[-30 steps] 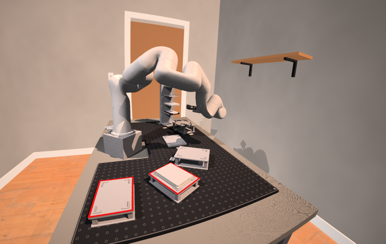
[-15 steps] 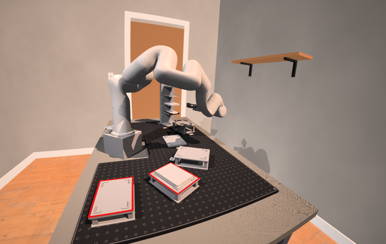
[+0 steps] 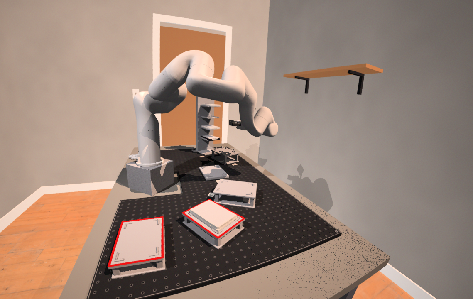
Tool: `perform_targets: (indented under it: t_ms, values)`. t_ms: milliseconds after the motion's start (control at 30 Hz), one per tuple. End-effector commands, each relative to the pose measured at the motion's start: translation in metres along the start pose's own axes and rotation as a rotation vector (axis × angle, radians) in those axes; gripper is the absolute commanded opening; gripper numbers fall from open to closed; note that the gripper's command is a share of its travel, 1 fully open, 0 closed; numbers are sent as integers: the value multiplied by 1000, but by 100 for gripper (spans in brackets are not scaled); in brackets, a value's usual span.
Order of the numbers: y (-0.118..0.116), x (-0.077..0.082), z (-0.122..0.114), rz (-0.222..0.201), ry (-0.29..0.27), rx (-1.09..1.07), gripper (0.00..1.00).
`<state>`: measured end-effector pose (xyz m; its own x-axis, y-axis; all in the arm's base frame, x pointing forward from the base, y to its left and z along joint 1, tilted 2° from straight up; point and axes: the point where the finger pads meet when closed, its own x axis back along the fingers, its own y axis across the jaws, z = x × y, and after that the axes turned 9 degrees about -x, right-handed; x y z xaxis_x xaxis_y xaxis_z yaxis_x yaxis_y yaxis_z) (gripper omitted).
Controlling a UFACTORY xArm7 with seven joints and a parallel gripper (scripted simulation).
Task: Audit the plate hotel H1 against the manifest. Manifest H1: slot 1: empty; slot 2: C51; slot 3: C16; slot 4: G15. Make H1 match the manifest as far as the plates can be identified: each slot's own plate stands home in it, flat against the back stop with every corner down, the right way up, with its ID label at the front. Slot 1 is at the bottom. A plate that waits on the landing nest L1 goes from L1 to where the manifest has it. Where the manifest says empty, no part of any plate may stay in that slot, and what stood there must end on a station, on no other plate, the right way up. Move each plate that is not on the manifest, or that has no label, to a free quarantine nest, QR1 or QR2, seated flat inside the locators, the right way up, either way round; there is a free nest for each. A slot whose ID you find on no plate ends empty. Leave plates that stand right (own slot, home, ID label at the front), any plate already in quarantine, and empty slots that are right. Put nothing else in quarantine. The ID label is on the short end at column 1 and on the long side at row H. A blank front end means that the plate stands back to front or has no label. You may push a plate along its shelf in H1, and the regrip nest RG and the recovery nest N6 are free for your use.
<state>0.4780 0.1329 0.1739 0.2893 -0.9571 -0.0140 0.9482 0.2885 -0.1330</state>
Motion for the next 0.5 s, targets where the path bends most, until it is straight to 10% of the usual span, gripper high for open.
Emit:
perform_targets:
  t_ms: [0,467]
  values:
    - [0,0,7,0,-1,3,100]
    - [-6,0,43,0,-1,3,100]
